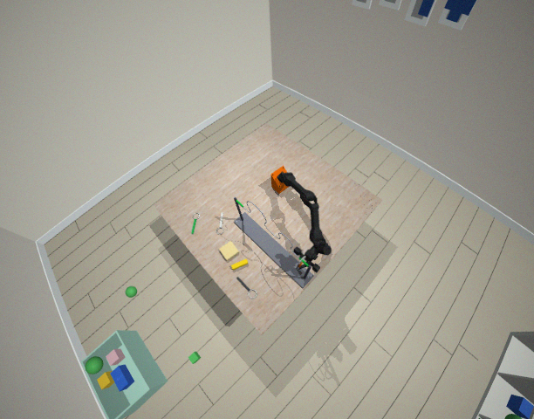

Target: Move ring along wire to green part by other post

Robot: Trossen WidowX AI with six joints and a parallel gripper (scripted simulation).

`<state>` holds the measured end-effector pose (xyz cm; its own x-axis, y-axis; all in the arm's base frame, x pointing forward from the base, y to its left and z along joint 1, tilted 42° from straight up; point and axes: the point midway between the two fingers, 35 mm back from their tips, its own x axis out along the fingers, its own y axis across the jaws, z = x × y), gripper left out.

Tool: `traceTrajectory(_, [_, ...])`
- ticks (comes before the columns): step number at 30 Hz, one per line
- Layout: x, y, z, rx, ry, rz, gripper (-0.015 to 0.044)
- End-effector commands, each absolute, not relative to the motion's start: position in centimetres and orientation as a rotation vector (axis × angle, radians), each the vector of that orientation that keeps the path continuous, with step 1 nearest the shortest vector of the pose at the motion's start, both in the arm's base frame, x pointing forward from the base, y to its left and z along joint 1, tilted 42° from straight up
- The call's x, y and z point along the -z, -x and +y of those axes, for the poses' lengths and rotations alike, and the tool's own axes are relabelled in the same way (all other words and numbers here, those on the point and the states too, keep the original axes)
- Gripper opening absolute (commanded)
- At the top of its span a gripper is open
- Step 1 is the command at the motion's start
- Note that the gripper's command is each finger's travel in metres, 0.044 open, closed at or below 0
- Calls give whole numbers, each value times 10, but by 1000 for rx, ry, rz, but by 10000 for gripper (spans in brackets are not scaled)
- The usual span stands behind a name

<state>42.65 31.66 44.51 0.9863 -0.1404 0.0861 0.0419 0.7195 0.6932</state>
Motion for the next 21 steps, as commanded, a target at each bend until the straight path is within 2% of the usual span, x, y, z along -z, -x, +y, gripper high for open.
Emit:
traceTrajectory(1, [-444,-427,317,96,-762,-133,-150])
traceTrajectory(21, [-441,-416,314,61,-764,-47,-150])
